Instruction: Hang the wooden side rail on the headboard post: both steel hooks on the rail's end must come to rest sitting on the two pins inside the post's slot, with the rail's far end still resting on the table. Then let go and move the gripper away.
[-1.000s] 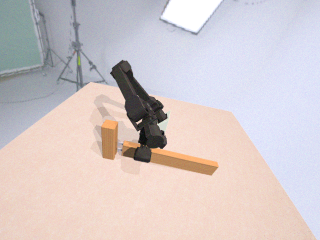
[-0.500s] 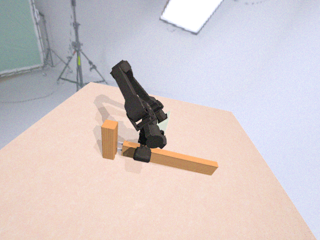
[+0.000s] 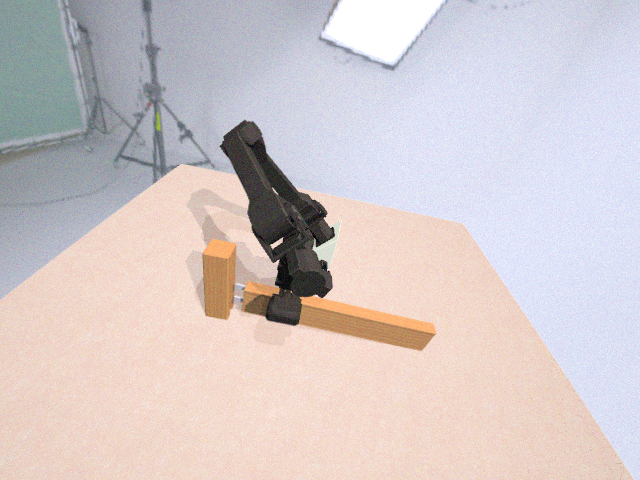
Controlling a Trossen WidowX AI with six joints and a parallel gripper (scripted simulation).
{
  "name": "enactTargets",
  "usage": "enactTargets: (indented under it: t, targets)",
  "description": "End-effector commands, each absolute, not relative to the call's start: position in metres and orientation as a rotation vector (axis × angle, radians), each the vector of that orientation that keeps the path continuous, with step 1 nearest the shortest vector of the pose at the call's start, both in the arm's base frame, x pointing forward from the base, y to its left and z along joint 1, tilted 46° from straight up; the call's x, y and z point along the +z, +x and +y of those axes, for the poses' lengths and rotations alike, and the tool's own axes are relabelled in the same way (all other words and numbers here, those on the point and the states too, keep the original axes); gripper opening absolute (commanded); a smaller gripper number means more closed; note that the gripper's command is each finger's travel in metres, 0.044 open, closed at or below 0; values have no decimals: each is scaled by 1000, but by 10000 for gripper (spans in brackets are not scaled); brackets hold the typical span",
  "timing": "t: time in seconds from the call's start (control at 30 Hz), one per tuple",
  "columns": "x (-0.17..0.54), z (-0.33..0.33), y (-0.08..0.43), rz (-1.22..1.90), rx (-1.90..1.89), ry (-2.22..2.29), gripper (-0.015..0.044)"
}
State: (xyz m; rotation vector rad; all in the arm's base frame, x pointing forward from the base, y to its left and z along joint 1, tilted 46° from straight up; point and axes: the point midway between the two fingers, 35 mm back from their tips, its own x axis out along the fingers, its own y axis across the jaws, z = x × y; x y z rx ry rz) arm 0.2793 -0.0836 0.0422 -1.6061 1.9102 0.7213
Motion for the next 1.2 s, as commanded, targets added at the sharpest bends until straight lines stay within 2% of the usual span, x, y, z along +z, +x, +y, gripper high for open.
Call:
enactTargets:
  t: [0.0,1.17]
  targets:
    - [46,-82,283,1895,712,-1615,0]
    - [48,-85,280,1895,712,-1615,0]
